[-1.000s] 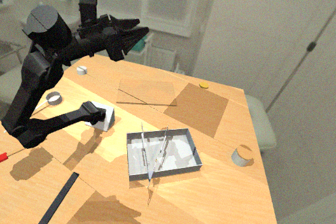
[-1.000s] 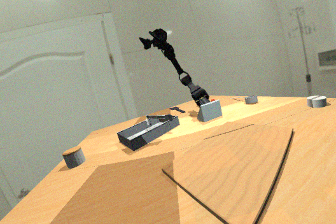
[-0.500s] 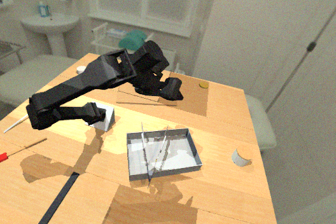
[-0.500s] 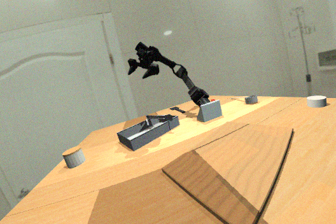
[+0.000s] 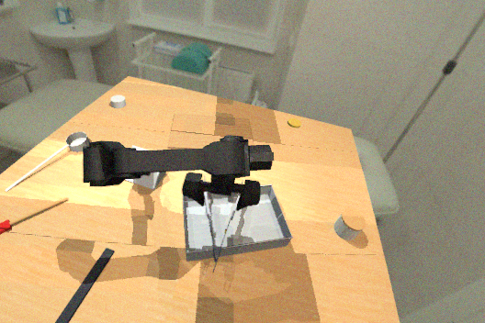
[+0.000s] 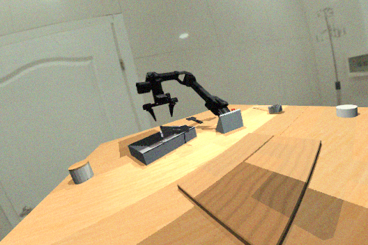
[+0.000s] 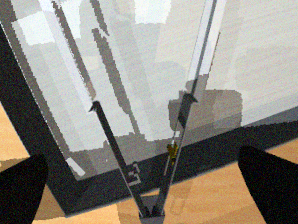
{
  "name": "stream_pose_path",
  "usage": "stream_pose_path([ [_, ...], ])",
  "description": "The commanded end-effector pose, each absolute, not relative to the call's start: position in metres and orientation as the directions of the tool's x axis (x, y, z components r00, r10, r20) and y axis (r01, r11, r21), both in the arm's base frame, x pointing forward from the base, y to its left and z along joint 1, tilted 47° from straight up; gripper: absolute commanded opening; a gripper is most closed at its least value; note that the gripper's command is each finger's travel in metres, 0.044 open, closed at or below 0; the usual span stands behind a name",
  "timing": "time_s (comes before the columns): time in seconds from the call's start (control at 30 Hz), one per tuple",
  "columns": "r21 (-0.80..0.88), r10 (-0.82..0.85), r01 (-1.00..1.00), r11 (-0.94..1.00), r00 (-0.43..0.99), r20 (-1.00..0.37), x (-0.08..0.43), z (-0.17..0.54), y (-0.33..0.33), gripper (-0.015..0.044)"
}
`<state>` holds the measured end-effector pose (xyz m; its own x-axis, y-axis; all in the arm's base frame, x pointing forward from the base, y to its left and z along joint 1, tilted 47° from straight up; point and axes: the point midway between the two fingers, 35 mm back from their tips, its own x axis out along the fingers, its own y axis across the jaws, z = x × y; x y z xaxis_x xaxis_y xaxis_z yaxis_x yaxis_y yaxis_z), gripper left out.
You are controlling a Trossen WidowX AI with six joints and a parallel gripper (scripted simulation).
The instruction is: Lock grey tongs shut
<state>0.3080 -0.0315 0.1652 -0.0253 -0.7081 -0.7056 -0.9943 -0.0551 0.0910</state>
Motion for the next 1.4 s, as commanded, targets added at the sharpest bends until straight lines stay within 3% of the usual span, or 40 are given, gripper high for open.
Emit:
stream_pose_path([
  [0.0, 0.159, -0.726, -0.985, -0.062, -0.065, -0.685, 0.305, 0.165, -0.038, 0.044],
  [1.37, 0.157, -0.722, -0.986, -0.064, -0.063, -0.689, 0.317, 0.139, -0.065, 0.044],
])
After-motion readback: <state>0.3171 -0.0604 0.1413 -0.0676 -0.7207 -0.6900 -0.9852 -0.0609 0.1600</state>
